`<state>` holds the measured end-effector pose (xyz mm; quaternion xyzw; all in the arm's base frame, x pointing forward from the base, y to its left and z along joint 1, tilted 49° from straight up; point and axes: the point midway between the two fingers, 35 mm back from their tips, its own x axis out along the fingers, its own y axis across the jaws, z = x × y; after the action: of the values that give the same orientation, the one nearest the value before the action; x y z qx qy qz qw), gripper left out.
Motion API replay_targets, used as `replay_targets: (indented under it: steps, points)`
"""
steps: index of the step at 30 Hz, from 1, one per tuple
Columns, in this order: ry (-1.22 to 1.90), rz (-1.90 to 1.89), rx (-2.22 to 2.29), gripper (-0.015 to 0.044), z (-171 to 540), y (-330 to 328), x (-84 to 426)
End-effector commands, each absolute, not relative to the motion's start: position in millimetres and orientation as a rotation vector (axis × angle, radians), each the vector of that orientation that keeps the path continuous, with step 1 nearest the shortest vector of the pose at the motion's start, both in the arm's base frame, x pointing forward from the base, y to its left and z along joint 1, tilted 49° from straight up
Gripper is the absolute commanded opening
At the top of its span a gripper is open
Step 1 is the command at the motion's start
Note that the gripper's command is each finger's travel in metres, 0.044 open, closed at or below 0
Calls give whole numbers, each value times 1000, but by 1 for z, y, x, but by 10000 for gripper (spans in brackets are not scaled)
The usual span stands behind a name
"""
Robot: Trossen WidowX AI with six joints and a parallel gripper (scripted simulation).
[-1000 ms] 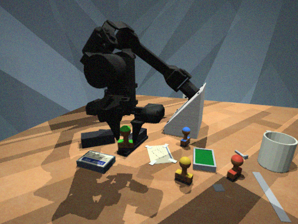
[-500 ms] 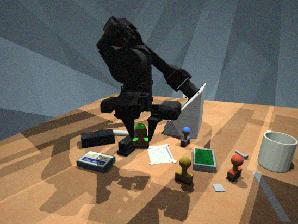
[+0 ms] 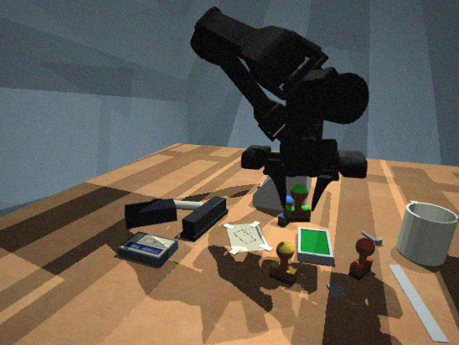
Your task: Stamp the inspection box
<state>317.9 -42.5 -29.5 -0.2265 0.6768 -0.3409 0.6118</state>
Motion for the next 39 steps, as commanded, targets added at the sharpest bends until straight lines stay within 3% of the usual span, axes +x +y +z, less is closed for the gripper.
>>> replay_targets:
  steps: [1,39]
  points:
    - [1560,-797,-526,0,-51,-21,295]
    - [1559,-800,-532,0,-71,-30,285]
